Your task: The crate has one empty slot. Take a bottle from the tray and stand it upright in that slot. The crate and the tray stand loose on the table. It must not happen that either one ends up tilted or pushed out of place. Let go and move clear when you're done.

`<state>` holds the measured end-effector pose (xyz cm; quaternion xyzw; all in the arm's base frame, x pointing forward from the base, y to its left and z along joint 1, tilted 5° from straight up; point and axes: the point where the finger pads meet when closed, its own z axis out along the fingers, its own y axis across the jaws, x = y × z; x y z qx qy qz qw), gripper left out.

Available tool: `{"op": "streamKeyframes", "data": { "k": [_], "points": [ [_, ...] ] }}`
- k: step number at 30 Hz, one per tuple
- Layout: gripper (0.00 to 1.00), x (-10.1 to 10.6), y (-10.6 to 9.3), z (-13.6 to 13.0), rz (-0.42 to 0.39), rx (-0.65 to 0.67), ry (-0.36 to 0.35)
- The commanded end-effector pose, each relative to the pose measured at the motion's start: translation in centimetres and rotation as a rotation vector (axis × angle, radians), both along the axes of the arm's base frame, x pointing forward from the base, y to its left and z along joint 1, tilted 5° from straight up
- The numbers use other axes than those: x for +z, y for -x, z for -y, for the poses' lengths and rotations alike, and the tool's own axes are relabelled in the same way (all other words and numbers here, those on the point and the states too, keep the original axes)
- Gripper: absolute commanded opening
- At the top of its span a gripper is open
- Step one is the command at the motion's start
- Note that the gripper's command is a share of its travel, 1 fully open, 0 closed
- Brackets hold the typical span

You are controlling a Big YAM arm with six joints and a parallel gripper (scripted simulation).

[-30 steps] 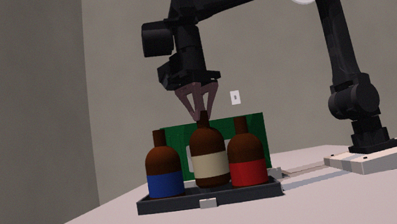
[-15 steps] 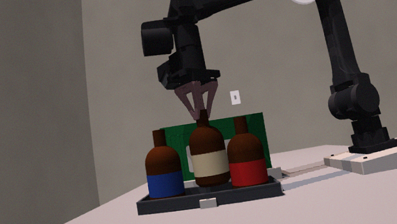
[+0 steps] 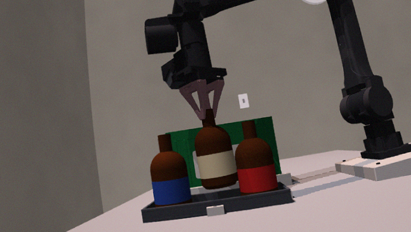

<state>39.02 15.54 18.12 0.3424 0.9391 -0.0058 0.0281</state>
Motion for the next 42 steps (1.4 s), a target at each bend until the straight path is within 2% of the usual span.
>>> {"op": "streamKeyframes", "data": {
  "k": [1, 42],
  "points": [
    [0.0, 5.1, -1.8, -1.4, 0.097, -0.002, -0.04],
    [0.0, 8.8, -1.9, -1.7, 0.098, -0.002, -0.04]
  ]
}}
